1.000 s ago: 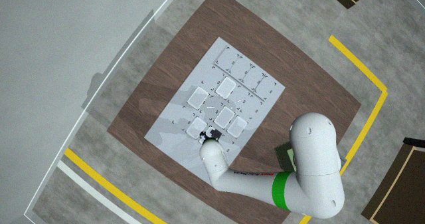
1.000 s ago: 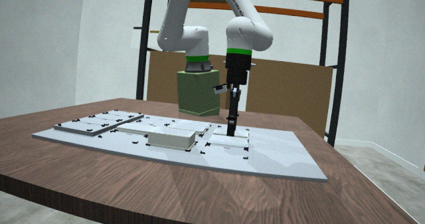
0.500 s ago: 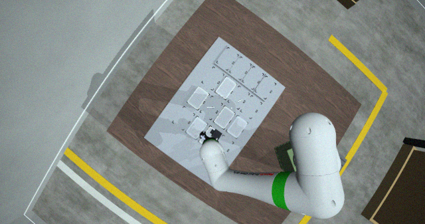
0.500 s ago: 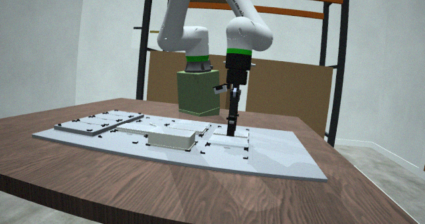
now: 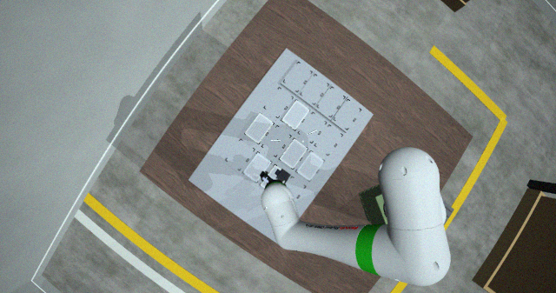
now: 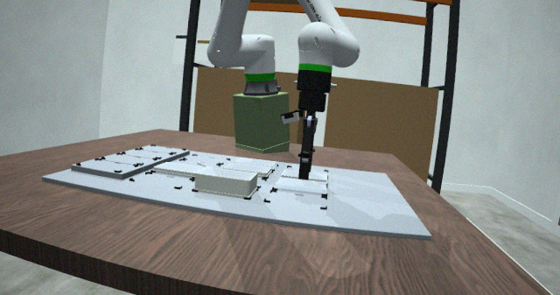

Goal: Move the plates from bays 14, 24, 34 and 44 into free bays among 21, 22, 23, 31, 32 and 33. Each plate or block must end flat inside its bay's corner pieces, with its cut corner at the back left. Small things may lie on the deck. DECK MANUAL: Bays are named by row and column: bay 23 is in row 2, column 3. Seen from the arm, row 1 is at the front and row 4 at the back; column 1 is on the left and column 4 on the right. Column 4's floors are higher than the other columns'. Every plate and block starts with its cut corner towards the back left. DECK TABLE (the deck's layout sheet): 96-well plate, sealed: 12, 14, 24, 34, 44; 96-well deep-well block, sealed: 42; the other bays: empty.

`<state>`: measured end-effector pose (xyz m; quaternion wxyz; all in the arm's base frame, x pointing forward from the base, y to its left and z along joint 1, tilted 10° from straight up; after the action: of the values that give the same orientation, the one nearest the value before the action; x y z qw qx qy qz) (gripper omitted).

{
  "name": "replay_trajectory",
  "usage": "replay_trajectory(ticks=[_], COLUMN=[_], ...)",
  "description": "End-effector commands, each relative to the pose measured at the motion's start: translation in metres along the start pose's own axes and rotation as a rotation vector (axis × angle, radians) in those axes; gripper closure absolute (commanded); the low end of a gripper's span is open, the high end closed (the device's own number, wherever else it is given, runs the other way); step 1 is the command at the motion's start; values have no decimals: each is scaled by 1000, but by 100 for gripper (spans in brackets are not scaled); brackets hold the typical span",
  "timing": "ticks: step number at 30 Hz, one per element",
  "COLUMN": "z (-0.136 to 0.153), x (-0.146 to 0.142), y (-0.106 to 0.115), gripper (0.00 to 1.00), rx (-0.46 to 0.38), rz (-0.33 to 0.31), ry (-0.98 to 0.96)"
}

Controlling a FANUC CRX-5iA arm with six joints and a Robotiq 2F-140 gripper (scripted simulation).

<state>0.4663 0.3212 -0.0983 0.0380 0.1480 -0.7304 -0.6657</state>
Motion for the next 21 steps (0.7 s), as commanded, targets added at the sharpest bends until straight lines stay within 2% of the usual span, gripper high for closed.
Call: replay_trajectory(ticks=[1,21], z=[0,0], x=[-1,-1], y=[1,3], gripper=[30,30], rx=[-1,-1], rz=[-1,-1], ry=[0,0])
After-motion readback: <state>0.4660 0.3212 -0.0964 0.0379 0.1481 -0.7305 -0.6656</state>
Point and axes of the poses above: the point where the finger pads meet when closed, its own y axis back along the fingers, its own x axis across the jaws, z = x × y, the point moved 5 cm from there along y, back along the fingers, and after that the axes turned 5 degrees about y, right-handed, at the moved point
